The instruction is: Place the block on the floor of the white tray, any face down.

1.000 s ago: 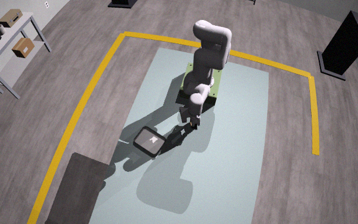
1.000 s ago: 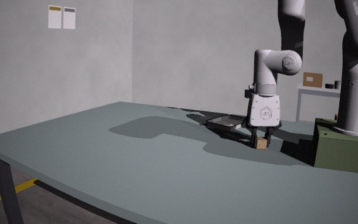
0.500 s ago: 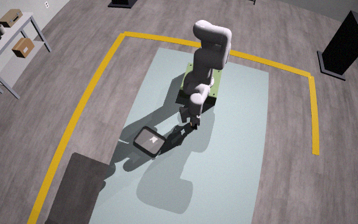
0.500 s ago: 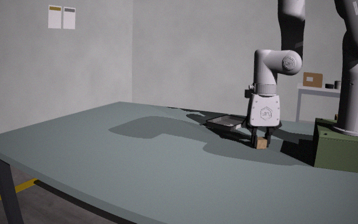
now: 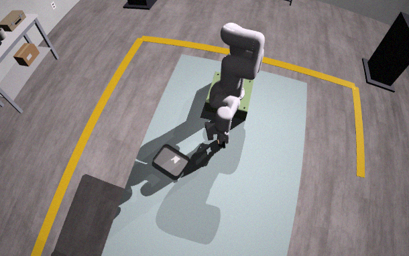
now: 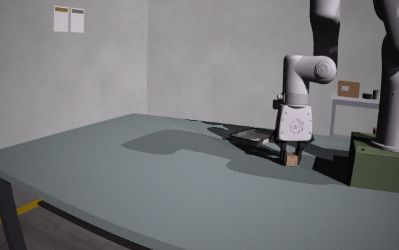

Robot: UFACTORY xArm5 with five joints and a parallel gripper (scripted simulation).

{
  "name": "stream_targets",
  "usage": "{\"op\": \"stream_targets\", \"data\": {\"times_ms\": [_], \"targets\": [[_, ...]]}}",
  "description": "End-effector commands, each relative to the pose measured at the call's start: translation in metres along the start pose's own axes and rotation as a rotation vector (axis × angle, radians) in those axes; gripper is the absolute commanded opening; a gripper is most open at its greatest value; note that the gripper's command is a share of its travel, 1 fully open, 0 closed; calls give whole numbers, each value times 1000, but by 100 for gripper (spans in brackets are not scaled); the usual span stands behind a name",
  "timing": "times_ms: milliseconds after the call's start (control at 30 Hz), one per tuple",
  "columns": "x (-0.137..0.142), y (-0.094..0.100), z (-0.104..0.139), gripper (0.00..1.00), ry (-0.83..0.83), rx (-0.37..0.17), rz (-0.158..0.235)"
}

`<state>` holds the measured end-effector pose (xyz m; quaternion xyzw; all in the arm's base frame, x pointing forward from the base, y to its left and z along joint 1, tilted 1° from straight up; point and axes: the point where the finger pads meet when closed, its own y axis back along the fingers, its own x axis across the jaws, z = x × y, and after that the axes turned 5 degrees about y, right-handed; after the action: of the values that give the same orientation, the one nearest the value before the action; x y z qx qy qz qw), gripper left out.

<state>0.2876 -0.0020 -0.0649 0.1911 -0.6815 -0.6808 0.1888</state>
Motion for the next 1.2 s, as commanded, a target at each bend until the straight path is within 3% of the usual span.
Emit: {"op": "stream_targets", "data": {"times_ms": [0, 767, 1167], "targets": [[-1, 3, -1, 0, 0, 2, -3], [-1, 48, 0, 0, 0, 2, -3], [-1, 53, 0, 0, 0, 2, -3]]}}
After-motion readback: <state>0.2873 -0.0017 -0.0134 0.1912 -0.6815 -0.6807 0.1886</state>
